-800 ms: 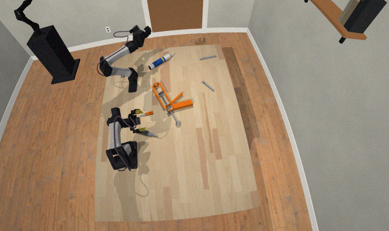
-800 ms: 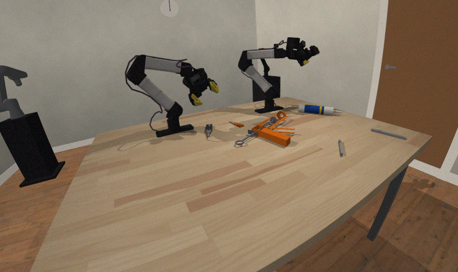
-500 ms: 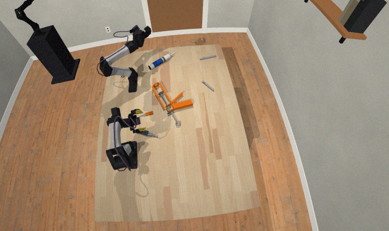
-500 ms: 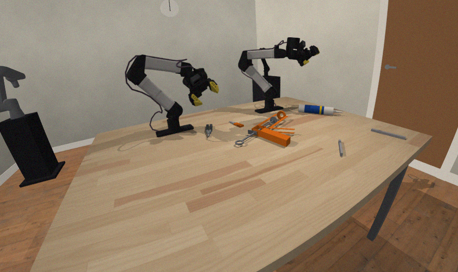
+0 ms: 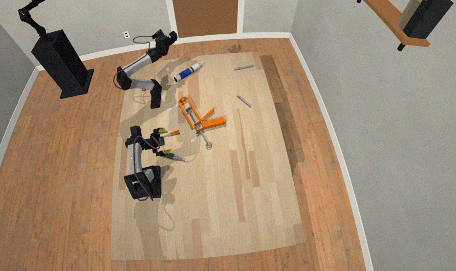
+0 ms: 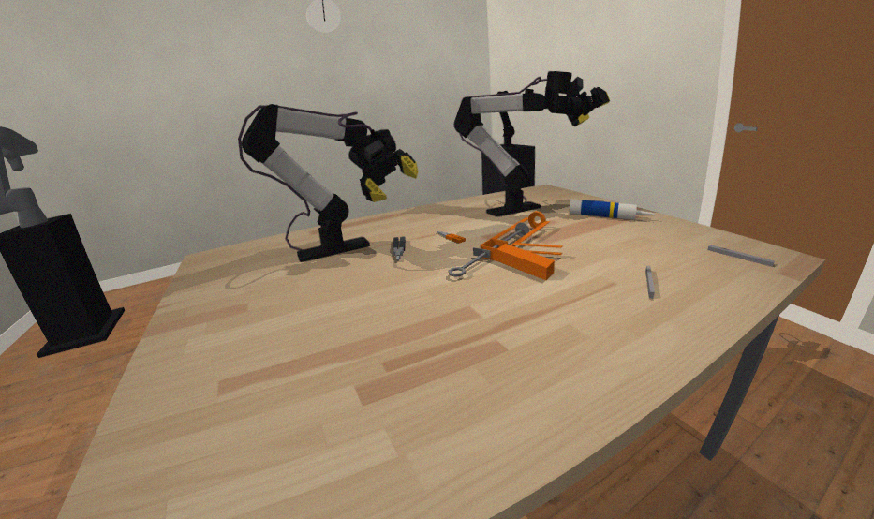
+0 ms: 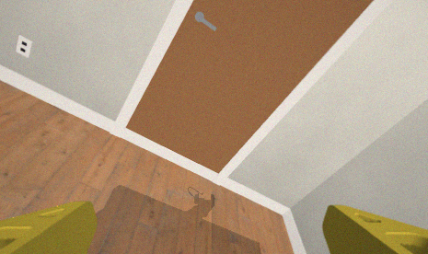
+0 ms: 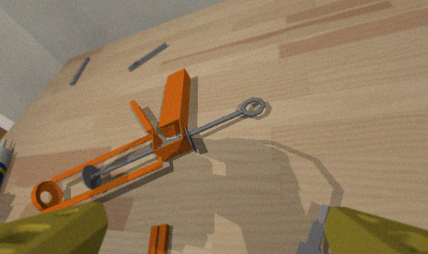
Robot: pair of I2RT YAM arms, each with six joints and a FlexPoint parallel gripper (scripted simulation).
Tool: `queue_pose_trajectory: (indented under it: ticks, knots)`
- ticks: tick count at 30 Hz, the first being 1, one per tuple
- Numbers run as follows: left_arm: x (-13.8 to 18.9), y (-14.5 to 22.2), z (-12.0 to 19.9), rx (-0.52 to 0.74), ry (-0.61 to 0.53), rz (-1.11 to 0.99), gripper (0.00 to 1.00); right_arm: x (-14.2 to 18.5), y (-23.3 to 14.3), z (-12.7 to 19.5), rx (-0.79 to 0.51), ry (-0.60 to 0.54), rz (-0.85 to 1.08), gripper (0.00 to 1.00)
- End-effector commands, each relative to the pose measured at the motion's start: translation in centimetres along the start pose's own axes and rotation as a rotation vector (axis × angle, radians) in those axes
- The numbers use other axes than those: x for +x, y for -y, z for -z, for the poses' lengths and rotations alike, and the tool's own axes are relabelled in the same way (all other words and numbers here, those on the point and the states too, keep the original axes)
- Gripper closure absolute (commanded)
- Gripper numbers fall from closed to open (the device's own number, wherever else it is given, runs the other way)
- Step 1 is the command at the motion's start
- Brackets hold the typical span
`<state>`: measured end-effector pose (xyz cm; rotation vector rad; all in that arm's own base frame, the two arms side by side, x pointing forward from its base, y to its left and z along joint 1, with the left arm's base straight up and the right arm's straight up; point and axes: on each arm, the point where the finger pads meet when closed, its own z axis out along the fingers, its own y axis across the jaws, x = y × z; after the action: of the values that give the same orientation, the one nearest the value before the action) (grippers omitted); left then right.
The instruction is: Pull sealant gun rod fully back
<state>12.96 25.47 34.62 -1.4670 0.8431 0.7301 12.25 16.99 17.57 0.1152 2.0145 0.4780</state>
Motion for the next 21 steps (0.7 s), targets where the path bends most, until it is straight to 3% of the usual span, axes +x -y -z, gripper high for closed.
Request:
queue_pose_trajectory:
  ticks: [1, 5, 21]
  knots:
    - [1.6, -0.8, 1.4, 0.024, -0.046, -0.117, 0.0, -0.9, -0.3, -0.3, -0.013, 0.002, 0.042, 0.0]
    - [3.5, -1.2, 4.5, 0.117, -0.112, -0.243, 0.0, -2.9, 0.0, -0.9, -0.011, 0.022, 0.084, 0.0]
    - [6.3, 0.1, 11.1, 0.383, -0.267, -0.345, 0.0, -9.6, 1.0, -2.3, -0.012, 0.099, 0.12, 0.0]
